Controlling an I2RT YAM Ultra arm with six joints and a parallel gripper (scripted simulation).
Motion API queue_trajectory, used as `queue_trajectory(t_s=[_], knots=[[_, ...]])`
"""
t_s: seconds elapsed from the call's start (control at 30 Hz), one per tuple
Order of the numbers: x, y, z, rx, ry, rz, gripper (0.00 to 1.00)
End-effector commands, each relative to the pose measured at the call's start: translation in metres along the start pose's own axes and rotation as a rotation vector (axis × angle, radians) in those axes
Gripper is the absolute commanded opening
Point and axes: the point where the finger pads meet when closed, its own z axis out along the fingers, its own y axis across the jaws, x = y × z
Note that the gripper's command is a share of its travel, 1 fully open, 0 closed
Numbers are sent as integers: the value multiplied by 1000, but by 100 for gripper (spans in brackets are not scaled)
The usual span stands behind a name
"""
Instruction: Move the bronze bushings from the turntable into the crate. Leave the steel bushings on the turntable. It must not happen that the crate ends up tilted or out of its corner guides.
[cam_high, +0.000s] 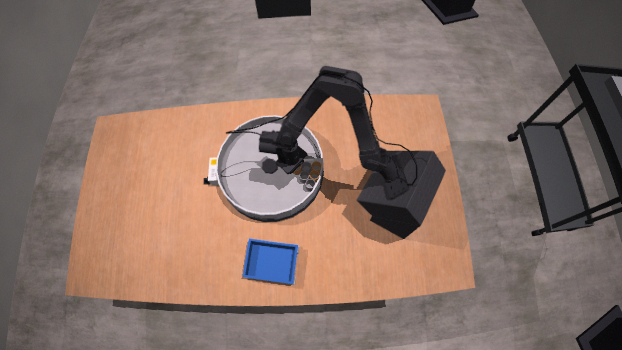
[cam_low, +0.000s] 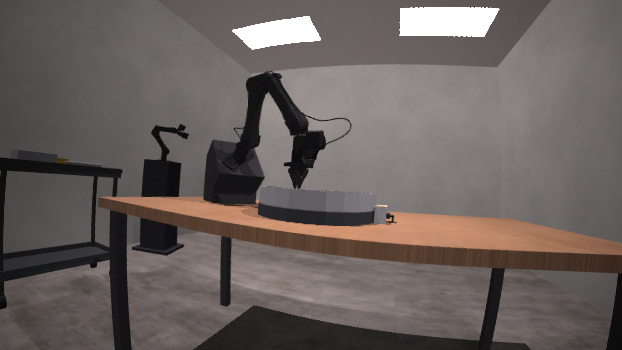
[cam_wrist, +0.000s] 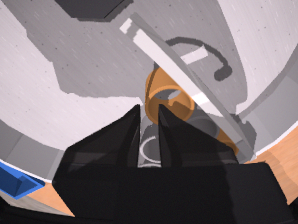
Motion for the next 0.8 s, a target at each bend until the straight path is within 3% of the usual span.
queue_trajectory(t_s=[0.0, 0.77], knots=[[-2, 3, -6, -14, -24, 5, 15], [-7, 1, -7, -17, -30, 8, 15]])
